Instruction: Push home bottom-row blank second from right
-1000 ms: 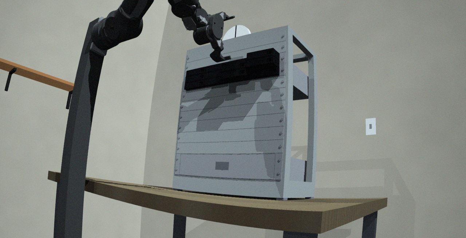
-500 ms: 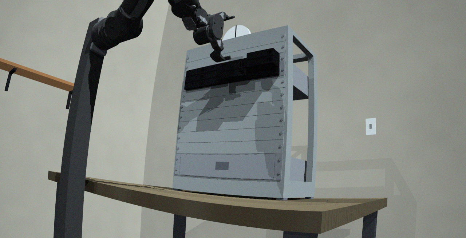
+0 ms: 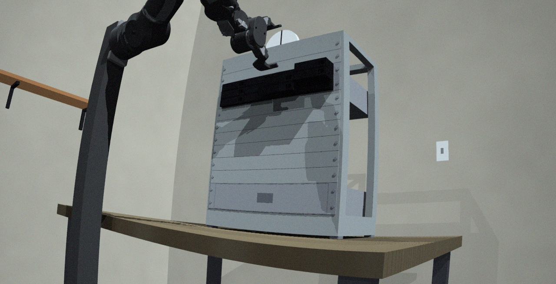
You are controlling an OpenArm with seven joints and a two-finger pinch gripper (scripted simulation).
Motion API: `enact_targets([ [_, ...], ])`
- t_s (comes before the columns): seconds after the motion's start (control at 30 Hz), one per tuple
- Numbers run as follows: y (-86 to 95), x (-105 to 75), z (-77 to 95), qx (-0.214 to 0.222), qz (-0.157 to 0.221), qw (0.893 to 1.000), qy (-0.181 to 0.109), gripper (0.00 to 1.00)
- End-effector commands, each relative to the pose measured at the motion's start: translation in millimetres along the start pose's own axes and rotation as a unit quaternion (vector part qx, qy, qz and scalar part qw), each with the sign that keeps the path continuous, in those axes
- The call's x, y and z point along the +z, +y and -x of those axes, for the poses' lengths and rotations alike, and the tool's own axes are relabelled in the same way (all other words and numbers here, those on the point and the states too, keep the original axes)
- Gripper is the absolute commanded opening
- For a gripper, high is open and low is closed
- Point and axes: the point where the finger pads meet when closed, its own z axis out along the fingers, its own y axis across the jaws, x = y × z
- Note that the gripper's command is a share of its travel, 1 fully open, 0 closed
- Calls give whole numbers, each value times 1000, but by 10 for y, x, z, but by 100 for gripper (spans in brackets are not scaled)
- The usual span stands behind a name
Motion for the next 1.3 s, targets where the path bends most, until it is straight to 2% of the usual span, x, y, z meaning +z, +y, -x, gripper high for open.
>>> enact_targets([
  [0.0, 8, 1, -8, 0, -1, 1000, 2, 0],
  [1.03, 7, 2, -8, 0, -1, 1000, 2, 0],
  [1.17, -9, 8, -26, 0, 0, 1000, 2, 0],
  [1.27, -104, 52, -96, 0, 0, 1000, 2, 0],
])
